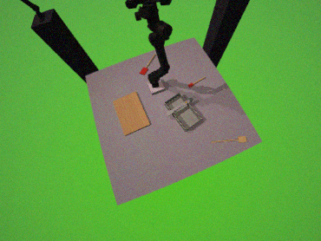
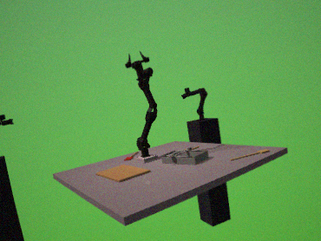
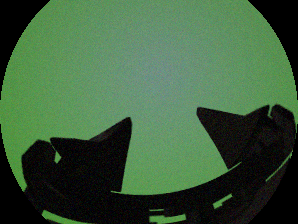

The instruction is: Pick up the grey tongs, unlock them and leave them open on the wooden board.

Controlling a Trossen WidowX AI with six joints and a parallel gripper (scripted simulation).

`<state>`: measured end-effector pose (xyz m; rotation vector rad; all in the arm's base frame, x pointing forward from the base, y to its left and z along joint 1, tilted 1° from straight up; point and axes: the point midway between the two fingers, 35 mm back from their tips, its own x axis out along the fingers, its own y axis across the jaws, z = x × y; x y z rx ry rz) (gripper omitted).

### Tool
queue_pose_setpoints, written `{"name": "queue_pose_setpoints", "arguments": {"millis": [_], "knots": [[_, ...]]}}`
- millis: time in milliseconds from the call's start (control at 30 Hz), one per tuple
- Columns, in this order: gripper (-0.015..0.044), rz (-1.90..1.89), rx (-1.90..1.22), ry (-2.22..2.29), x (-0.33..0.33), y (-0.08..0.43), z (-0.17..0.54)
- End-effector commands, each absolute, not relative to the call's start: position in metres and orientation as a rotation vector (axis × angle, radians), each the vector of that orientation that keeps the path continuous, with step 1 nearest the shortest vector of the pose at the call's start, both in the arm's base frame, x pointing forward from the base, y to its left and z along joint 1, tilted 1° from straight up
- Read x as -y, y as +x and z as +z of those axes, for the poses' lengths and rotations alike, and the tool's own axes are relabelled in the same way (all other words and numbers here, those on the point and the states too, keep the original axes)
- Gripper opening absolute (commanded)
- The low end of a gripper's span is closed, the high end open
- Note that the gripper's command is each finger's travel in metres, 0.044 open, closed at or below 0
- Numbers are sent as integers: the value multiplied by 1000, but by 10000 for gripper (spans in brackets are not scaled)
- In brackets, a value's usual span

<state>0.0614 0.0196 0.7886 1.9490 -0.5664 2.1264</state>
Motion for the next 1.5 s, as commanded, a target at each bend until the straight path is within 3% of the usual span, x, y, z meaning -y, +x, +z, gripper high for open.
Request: {"name": "queue_pose_setpoints", "arguments": {"millis": [0, 167, 500, 767, 1033, 1467], "knots": [[374, 2130, 565, 1950, -19, 60, 789], [260, 2272, 529, 1967, -10, 30, 784], [260, 2708, 469, 2090, 62, -37, 756], [260, 2977, 399, 2253, 126, -40, 728], [260, 3253, 464, 2468, 206, -4, 679], [260, 3389, 618, 3076, 257, 123, 589]]}}
